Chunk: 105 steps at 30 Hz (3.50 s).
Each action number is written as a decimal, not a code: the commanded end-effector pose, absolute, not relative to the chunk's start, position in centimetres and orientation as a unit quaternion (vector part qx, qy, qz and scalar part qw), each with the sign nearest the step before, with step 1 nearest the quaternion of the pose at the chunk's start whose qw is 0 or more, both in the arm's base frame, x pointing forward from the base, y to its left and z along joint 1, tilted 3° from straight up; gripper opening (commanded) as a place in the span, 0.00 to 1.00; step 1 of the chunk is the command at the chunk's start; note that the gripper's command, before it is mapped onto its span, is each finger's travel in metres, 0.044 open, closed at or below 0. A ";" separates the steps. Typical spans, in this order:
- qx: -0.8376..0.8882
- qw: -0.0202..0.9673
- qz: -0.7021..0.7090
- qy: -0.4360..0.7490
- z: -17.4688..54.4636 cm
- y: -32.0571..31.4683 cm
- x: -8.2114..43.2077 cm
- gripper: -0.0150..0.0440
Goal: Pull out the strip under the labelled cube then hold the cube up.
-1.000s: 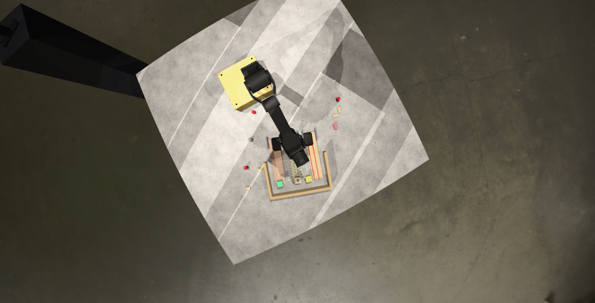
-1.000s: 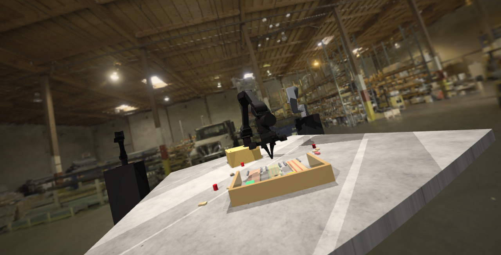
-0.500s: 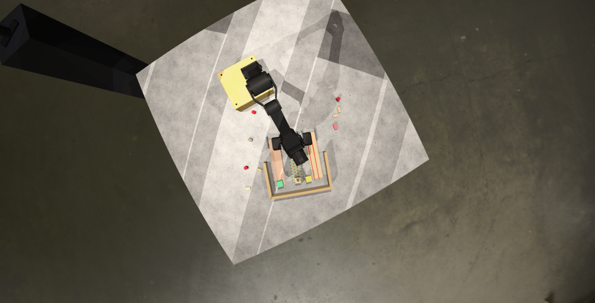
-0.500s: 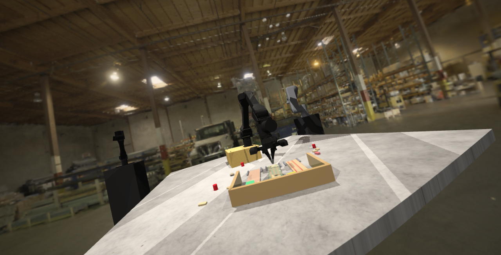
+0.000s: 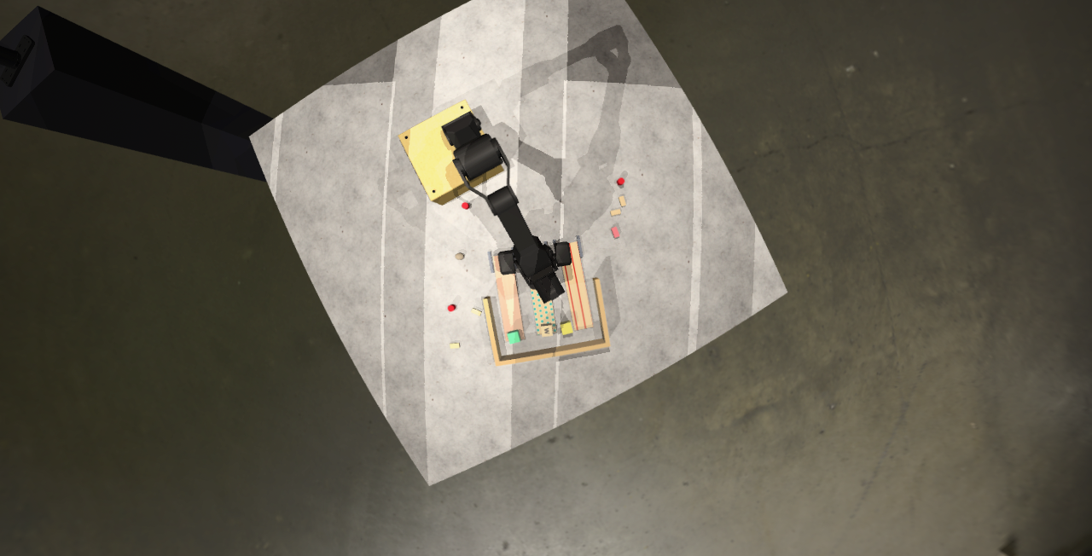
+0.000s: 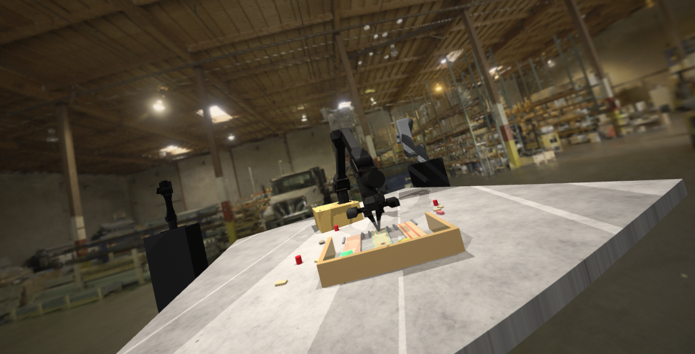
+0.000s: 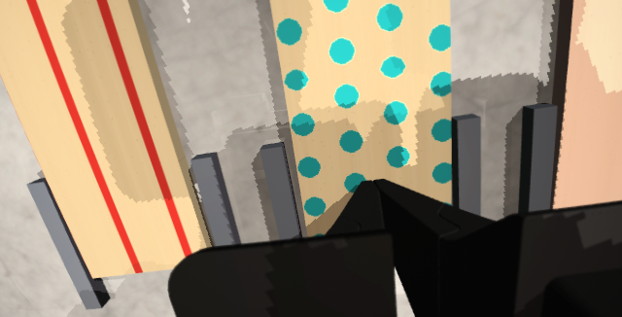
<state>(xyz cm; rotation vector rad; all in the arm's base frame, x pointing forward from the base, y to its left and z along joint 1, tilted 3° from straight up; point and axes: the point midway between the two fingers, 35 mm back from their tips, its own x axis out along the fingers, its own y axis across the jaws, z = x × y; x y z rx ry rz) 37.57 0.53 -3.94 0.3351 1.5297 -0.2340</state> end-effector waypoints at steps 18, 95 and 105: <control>0.150 0.702 -0.108 0.688 -4.1 0.5 37.5 0.25; 0.151 0.701 -0.108 0.689 -4.8 2.3 32.8 0.25; 0.151 0.700 -0.107 0.689 -4.8 2.8 31.3 0.25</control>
